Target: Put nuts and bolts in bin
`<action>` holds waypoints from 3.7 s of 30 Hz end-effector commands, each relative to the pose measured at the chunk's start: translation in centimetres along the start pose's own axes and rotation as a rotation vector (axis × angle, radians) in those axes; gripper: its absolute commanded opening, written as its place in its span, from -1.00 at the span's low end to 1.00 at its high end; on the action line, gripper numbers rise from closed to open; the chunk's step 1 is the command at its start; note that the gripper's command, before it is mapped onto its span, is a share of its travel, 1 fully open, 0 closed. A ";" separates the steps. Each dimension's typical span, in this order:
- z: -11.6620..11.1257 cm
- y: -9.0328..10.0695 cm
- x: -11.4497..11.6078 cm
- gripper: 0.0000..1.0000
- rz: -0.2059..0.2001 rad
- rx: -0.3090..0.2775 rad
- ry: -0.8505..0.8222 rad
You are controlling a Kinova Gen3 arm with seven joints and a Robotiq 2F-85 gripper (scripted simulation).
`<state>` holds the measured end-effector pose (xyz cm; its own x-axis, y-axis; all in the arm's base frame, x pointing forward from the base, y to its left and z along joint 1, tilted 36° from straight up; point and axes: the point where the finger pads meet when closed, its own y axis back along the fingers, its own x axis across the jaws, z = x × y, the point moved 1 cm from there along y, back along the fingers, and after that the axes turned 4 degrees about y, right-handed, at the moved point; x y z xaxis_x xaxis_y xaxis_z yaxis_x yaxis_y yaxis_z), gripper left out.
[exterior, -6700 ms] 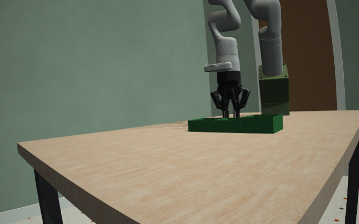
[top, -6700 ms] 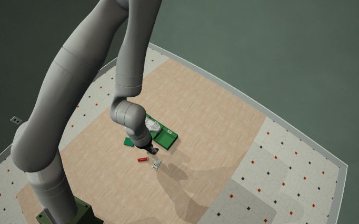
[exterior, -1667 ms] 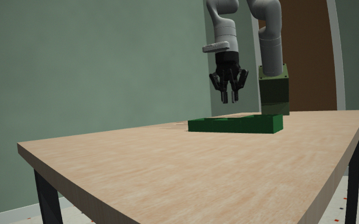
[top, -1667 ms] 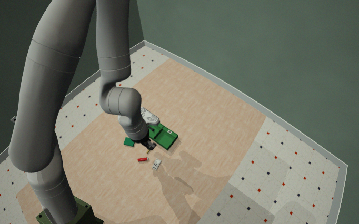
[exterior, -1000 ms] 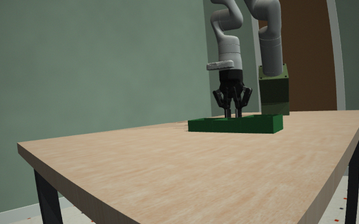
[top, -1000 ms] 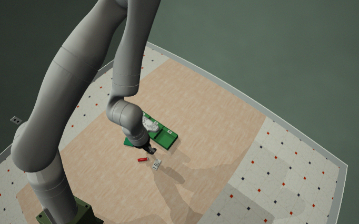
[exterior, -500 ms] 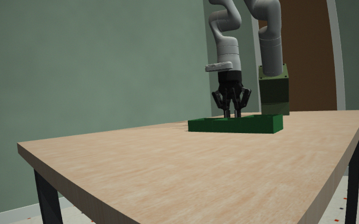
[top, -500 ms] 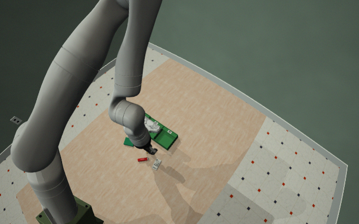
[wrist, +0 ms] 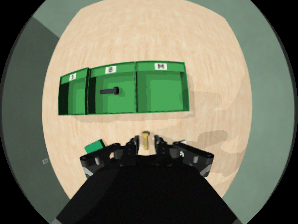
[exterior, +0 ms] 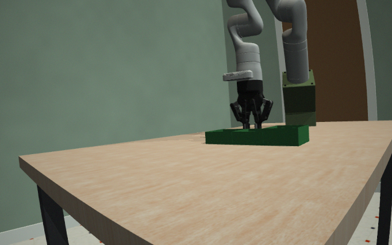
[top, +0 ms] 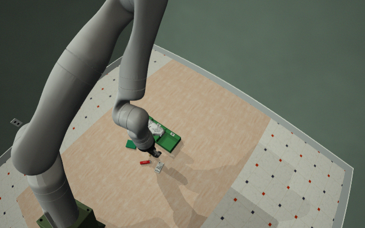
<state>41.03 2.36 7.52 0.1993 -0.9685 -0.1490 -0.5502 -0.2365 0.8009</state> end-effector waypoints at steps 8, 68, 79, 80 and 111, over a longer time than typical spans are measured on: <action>0.3 -0.3 -0.2 -0.41 -0.003 -0.006 0.001; 0.2 5.7 -0.2 -1.00 -0.003 -0.006 0.001; 0.2 5.7 -0.2 -1.00 -0.003 -0.006 0.001; 0.2 5.7 -0.2 -1.00 -0.003 -0.006 0.001; -8.8 5.9 -5.0 -1.00 -0.005 -0.004 0.751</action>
<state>43.31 6.16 17.36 0.6729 -0.6952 0.2526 -0.5429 -0.2322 0.8071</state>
